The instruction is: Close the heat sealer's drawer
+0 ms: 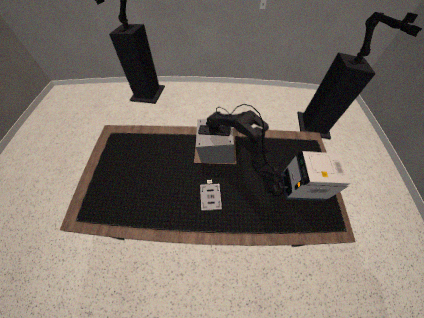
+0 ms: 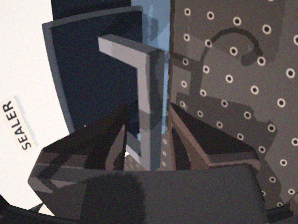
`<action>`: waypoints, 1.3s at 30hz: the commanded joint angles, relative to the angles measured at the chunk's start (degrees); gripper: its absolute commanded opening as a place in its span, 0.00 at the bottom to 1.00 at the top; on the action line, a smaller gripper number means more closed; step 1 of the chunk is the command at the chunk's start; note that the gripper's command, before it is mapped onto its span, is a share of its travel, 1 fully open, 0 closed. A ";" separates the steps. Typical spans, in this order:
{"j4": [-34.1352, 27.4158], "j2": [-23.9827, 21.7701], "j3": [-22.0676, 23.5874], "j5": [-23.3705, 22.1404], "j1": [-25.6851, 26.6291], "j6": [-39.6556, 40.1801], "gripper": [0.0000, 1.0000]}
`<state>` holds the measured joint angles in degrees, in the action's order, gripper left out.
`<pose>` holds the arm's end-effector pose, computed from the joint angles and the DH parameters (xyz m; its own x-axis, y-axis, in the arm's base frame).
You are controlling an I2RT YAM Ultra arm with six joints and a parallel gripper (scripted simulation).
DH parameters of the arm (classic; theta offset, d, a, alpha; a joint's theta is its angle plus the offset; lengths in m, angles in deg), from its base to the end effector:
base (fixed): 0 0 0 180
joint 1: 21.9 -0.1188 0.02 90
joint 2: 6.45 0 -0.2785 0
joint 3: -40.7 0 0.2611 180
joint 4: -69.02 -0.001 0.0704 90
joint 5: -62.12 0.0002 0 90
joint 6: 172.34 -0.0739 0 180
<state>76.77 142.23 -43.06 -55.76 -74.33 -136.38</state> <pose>0.2413 0.3720 -0.0871 -0.9931 -0.1175 -0.0003 -0.0875 0.7376 0.6696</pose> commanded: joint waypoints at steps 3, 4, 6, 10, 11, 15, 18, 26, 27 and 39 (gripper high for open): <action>1.41 -0.59 -0.93 0.21 -0.31 0.04 0.30; 1.41 -0.59 -0.93 0.21 -0.31 0.04 0.30; 1.41 -0.93 0.00 0.08 -0.03 0.26 0.30; 1.56 -1.78 1.53 -0.47 0.77 0.75 0.30; 1.61 -1.84 1.67 -0.61 0.83 0.81 0.30; 1.81 -2.09 0.93 -0.75 0.40 1.00 0.30; 1.85 -2.11 0.65 -0.75 0.35 1.00 0.30; 1.85 -2.11 0.66 -0.76 0.35 1.00 0.30; 1.85 -2.11 0.66 -0.76 0.35 1.00 0.30; 1.85 -2.11 0.66 -0.76 0.35 1.00 0.30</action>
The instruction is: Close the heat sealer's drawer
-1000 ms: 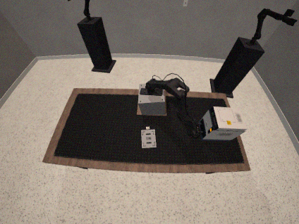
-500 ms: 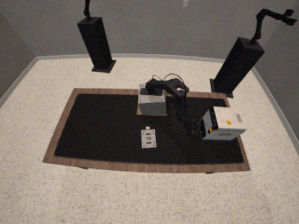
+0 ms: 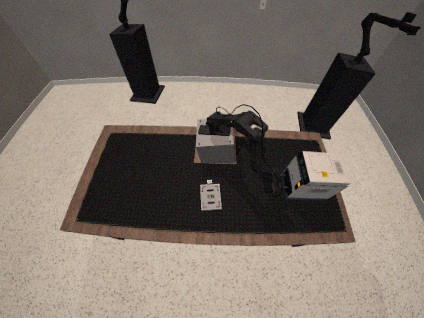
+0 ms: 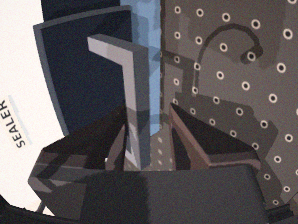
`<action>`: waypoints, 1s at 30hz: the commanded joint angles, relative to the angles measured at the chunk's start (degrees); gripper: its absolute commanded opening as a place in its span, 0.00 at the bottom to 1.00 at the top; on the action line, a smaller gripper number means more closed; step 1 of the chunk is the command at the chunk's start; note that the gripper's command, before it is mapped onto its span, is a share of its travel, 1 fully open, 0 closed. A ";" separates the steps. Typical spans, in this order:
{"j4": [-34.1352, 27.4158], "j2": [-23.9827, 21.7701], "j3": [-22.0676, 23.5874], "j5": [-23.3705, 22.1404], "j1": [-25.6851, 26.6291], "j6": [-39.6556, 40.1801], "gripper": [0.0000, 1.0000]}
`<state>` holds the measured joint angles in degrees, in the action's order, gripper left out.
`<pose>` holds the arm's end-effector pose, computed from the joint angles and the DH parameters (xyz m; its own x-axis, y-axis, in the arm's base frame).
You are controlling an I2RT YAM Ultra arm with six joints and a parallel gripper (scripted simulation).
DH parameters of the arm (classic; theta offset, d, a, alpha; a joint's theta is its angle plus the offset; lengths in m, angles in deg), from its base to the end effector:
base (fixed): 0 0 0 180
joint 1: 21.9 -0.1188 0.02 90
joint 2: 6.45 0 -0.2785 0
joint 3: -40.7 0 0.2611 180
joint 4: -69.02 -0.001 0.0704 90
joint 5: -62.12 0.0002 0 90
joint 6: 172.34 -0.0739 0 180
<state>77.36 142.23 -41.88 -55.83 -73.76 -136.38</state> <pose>0.2412 0.3649 -0.0900 -0.9941 -0.1082 0.0076 -0.0758 0.7433 0.6646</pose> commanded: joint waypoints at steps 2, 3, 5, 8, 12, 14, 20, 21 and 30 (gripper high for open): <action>1.26 -2.11 -0.52 -0.69 -0.22 1.00 0.30; 1.26 -2.11 -0.52 -0.69 -0.22 1.00 0.30; 1.26 -2.11 -0.52 -0.69 -0.22 1.00 0.30; 1.26 -2.11 -0.52 -0.69 -0.22 1.00 0.30; 1.26 -2.11 -0.52 -0.69 -0.22 1.00 0.30; 1.26 -2.11 -0.52 -0.69 -0.22 1.00 0.30; 1.26 -2.11 -0.52 -0.69 -0.22 1.00 0.30; 1.26 -2.11 -0.52 -0.69 -0.22 1.00 0.30; -0.77 -4.74 3.59 -1.27 1.50 1.94 0.30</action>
<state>77.33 140.37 -39.69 -56.48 -72.95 -135.92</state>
